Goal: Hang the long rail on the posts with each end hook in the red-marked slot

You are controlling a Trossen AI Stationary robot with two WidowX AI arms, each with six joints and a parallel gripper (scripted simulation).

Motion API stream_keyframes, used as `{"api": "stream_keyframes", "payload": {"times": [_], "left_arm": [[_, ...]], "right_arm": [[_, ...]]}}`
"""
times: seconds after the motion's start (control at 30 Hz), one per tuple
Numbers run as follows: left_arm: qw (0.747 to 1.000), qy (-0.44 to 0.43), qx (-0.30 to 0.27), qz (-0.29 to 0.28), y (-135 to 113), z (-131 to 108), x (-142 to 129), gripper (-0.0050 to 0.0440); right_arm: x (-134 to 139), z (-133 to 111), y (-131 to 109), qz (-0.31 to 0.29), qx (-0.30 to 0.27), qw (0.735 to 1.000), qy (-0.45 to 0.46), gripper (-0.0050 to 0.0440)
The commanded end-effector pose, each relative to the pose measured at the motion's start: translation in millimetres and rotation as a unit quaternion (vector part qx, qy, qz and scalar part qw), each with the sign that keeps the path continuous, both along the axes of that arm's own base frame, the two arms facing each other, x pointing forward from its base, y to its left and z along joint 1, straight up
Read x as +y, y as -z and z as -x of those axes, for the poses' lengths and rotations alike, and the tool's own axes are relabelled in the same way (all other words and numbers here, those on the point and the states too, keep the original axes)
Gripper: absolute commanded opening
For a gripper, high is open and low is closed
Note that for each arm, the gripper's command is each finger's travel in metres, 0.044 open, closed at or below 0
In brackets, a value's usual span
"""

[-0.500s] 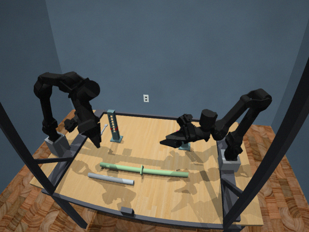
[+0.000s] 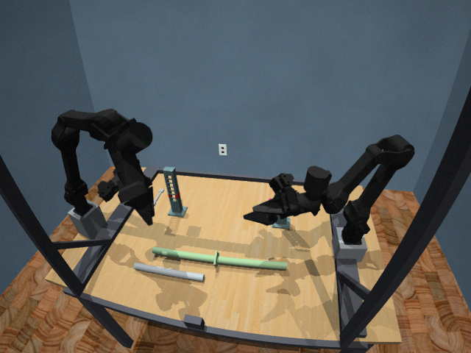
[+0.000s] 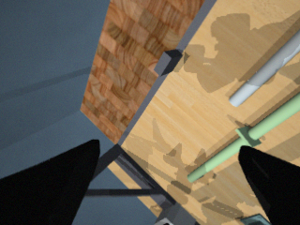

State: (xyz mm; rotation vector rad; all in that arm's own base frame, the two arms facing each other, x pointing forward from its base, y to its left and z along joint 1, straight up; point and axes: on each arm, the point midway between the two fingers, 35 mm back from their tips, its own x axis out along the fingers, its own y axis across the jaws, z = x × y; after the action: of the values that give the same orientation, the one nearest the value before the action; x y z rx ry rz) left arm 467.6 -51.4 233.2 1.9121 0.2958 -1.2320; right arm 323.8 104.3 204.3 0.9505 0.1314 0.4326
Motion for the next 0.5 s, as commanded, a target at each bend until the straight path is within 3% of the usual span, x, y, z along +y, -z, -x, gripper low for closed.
{"api": "stream_keyframes", "payload": {"times": [0.0, 0.2, 0.47], "left_arm": [[1.000, 0.000, -0.018, 0.001, -15.1, 1.9, 0.1, 0.0440], [1.000, -0.010, -0.019, -0.006, -15.6, 7.2, 2.5, 0.0440], [0.994, -0.085, -0.004, -0.070, 5.3, 29.8, 25.6, 0.0440]], "right_arm": [[0.1, -0.6, -6.3, -0.002, -0.009, 1.000, 0.000, 0.0440], [0.0, -7.3, -2.1, 0.014, 0.001, 1.000, 0.009, 0.0440], [-10.5, -37.0, 47.8, 0.167, 0.095, 0.979, 0.071, 0.0440]]}}
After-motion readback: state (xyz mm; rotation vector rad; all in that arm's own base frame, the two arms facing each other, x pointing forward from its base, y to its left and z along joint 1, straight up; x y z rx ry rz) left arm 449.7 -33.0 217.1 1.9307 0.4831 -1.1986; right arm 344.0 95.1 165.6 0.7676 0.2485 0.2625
